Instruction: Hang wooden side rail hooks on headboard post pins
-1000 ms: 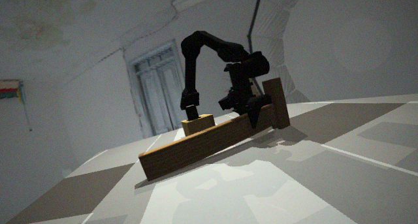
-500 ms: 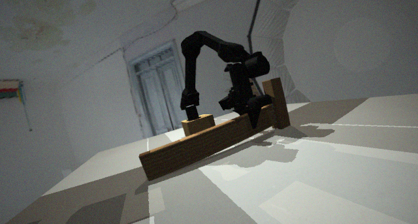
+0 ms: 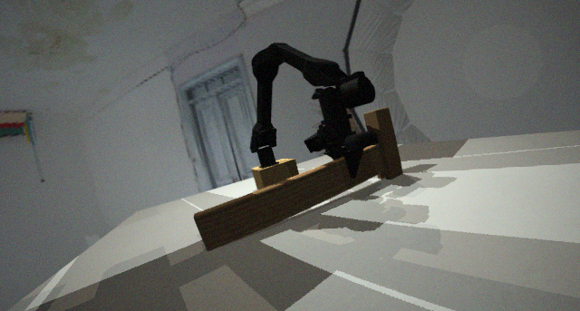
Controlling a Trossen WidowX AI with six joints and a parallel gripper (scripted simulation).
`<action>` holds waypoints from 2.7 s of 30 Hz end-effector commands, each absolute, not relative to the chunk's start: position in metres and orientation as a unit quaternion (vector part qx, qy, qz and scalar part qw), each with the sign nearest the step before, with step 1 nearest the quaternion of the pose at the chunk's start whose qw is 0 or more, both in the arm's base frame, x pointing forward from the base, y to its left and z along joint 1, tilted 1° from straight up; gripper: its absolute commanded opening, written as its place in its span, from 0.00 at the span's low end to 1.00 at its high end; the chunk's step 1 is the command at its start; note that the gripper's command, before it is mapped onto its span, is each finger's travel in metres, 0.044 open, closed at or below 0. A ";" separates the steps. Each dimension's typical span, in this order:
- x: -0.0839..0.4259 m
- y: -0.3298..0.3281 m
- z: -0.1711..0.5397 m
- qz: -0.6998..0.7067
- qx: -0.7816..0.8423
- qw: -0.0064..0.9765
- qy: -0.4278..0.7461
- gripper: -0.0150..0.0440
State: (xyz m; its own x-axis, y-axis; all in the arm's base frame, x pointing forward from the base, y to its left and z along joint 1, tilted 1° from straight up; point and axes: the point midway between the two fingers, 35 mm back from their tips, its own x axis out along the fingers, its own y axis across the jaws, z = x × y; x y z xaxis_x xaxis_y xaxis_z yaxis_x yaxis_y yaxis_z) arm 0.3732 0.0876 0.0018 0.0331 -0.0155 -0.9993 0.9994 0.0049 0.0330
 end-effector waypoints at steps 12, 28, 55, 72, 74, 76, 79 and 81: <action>0.376 0.090 0.004 -0.493 0.507 0.513 0.487 0.25; 0.374 0.092 0.002 -0.493 0.507 0.513 0.487 0.25; 0.375 0.094 0.004 -0.493 0.507 0.513 0.487 0.25; 0.376 0.095 0.003 -0.493 0.507 0.513 0.487 0.25; 0.376 0.095 0.003 -0.493 0.507 0.513 0.487 0.25; 0.376 0.095 0.002 -0.493 0.507 0.513 0.487 0.25; 0.376 0.095 0.002 -0.493 0.507 0.513 0.487 0.25; 0.376 0.095 0.002 -0.493 0.507 0.513 0.487 0.25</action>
State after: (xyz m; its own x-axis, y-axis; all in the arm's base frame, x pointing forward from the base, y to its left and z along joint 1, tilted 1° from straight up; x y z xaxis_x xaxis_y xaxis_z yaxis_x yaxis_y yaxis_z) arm 0.3740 0.0942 0.0007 0.0325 -0.0154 -0.9994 0.9995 0.0026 0.0324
